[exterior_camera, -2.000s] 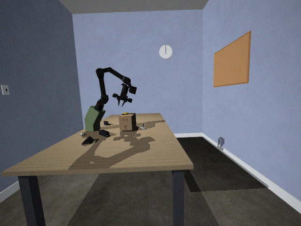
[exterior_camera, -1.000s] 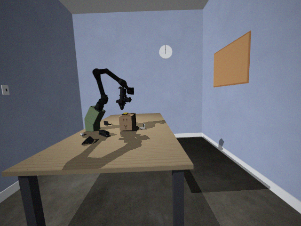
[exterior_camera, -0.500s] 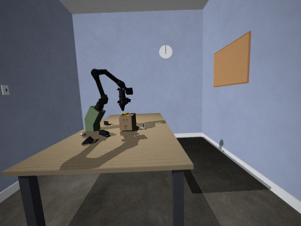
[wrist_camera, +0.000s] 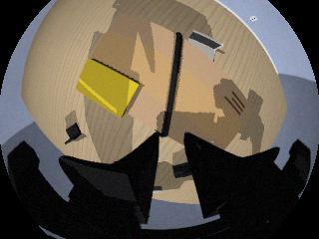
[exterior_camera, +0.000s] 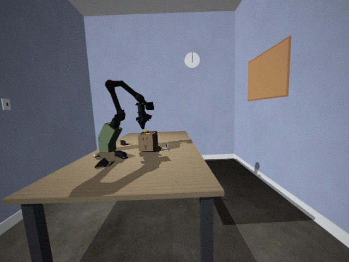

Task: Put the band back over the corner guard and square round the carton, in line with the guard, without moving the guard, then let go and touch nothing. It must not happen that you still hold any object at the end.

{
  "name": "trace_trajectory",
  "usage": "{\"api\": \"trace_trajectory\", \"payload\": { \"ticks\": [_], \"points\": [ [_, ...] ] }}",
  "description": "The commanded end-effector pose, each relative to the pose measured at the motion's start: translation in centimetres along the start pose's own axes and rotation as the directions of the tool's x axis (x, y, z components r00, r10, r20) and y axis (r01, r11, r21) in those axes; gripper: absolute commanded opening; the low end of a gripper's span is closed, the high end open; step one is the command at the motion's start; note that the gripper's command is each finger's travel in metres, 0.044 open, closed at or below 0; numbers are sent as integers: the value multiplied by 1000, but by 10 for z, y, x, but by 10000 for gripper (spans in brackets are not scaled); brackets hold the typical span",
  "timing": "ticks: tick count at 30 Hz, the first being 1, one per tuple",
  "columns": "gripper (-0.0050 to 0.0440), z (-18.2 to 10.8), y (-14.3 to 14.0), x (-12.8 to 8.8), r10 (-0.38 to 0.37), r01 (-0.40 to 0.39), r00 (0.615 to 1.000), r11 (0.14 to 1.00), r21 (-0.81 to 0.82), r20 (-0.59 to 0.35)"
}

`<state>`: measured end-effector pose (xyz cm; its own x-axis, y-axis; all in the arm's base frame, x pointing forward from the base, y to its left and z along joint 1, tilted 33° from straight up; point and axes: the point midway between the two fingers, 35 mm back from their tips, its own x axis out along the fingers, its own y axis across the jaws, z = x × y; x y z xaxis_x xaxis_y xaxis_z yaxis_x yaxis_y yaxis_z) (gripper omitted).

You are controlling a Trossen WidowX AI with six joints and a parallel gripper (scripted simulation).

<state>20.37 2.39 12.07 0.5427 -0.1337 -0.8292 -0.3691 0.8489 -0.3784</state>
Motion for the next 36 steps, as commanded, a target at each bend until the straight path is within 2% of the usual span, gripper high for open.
{"api": "trace_trajectory", "payload": {
  "ticks": [1, 18, 33, 34, 36],
  "points": [
    [116, -2, 2, 10, 8, -8, 1000, 1000, -5, -11],
    [116, -4, 2, 34, 8, -8, 1000, 1000, -5, -11],
    [116, -4, 2, 35, 8, -8, 1000, 1000, -5, -11],
    [92, -3, 1, 34, 2, -2, 1000, 1000, -3, -11],
    [79, -3, 1, 34, 2, -2, 1000, 1000, -3, -11]
  ]
}}
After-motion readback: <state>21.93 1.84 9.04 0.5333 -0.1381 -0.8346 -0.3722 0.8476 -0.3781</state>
